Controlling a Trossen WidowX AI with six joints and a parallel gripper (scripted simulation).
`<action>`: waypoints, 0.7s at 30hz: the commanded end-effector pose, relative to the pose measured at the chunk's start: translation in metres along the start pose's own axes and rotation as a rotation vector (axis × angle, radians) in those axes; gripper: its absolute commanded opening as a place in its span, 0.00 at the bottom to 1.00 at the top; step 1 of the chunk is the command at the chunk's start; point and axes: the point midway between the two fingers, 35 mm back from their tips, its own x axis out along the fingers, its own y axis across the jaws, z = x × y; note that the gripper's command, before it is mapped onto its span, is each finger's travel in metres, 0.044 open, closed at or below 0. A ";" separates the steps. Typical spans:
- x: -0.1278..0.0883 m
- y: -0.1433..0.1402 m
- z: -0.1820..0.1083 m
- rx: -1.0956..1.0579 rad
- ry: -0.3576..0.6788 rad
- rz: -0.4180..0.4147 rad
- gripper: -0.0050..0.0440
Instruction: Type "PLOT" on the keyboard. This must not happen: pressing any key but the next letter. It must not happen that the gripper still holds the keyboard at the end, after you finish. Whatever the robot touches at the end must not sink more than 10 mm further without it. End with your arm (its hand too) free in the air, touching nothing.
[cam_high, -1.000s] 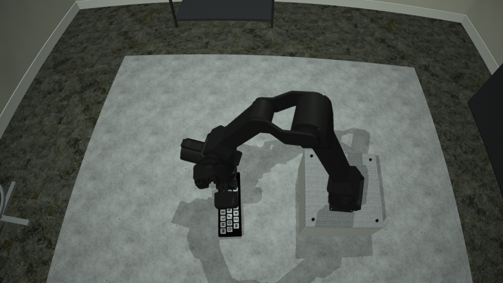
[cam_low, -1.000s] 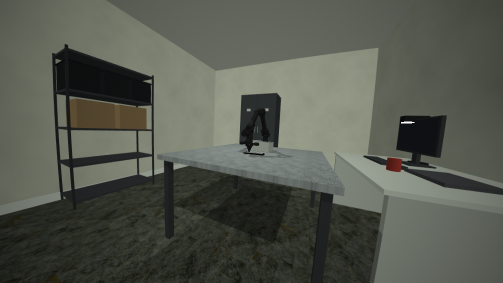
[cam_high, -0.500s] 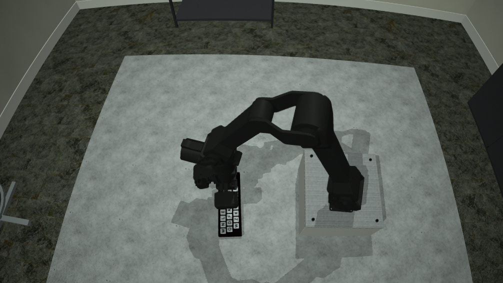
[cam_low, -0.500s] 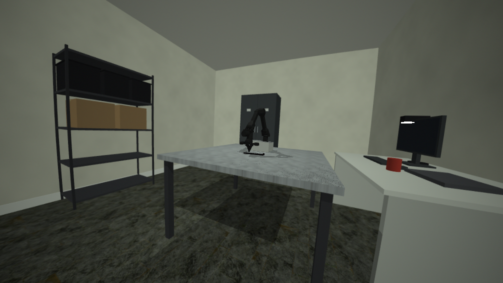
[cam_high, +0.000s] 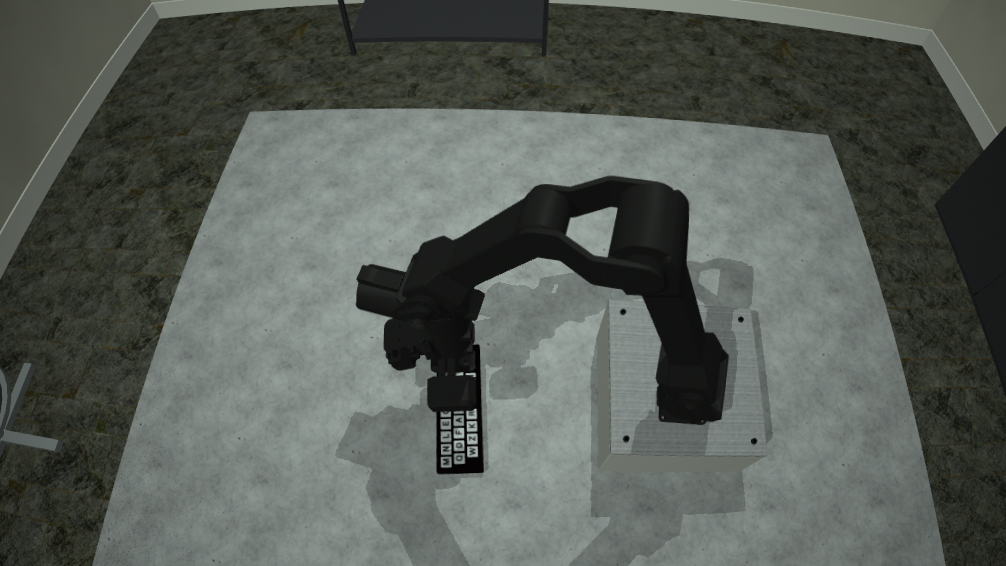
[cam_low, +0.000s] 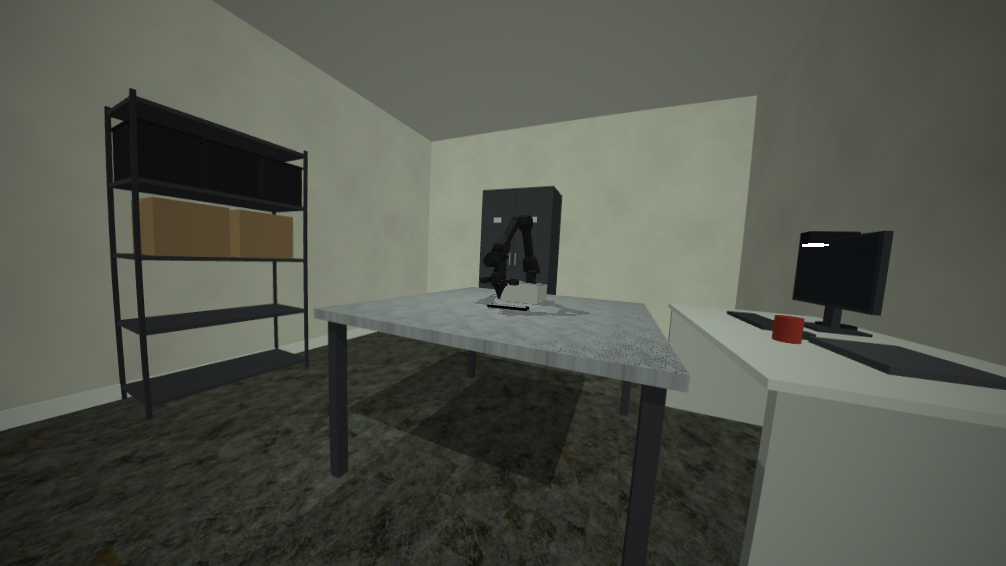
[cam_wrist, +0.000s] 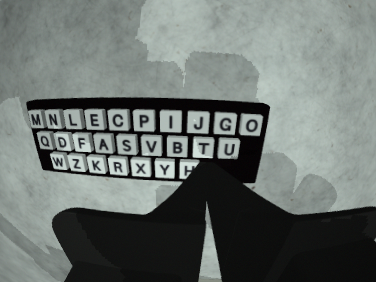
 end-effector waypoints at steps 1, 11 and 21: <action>0.000 0.011 -0.002 0.000 0.000 0.000 0.10; 0.002 0.086 -0.028 -0.001 -0.004 0.000 0.10; 0.002 0.089 -0.029 -0.001 -0.004 0.000 0.10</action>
